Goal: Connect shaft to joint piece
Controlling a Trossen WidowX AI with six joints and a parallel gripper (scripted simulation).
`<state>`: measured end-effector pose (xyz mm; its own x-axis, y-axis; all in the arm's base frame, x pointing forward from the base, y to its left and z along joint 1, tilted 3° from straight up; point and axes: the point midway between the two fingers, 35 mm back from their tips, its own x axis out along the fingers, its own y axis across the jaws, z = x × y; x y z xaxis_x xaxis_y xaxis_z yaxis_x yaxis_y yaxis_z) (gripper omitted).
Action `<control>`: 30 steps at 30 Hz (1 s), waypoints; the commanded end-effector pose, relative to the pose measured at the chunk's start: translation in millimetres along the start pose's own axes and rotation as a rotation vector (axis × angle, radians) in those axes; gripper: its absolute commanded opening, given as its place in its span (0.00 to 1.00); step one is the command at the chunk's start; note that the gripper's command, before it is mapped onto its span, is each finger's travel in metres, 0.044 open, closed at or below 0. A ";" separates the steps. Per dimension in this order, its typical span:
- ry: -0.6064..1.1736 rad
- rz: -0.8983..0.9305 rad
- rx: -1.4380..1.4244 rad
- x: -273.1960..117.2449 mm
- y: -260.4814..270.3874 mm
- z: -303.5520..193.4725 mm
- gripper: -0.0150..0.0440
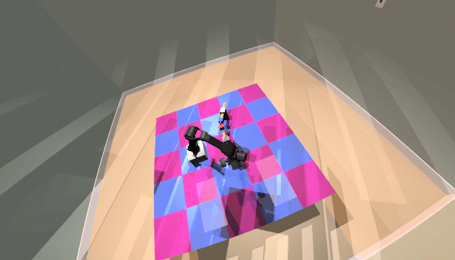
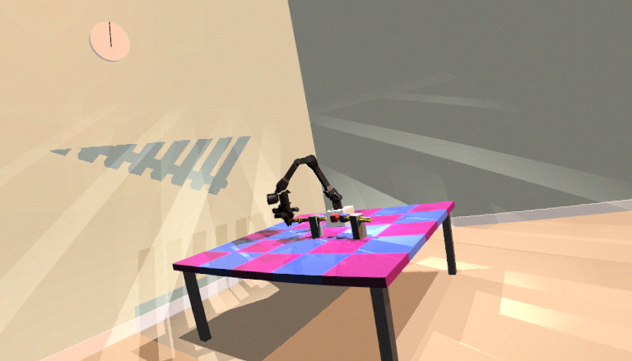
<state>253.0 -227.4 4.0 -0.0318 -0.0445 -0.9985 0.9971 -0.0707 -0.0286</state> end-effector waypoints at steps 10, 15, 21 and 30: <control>-0.002 0.008 0.001 0.9 0.3 -8.0 0.25; -0.002 0.013 0.001 1.3 0.4 -16.0 0.25; -0.002 0.015 0.001 1.6 0.5 -25.2 0.25; -0.001 0.016 0.001 1.8 0.6 -38.9 0.25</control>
<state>255.3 -194.2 1.7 -0.0182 -0.0424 -0.9989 0.9975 -0.0690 -0.0153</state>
